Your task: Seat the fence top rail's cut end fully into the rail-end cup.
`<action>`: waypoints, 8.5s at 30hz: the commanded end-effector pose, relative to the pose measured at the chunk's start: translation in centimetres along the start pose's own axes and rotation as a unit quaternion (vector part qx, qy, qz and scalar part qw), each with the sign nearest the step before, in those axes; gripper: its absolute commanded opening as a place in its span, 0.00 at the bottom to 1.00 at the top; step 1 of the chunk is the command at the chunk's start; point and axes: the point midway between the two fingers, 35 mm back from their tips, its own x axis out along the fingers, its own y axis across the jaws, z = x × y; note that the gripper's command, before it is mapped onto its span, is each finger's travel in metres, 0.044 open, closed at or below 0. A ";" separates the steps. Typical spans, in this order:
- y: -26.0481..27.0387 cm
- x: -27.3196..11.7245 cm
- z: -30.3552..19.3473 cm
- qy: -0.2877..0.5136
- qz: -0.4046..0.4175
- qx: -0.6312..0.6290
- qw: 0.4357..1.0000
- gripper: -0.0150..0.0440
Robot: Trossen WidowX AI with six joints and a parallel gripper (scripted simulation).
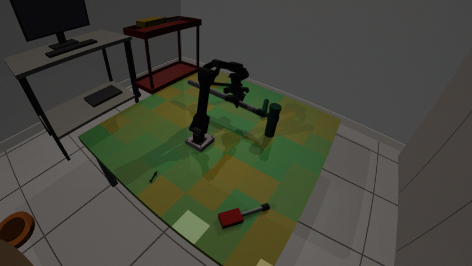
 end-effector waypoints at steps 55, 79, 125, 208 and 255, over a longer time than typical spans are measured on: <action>0.1 -0.1 -0.3 0.004 0.000 0.001 1.000 0.25; 0.1 -0.2 -0.5 0.006 0.000 0.002 1.000 0.25; 0.1 0.1 -0.6 -0.001 0.003 0.001 1.000 0.25; -0.2 0.1 -3.9 0.001 0.003 0.001 1.000 0.25; 0.0 -2.8 -1.3 -0.015 0.011 -0.010 1.000 1.00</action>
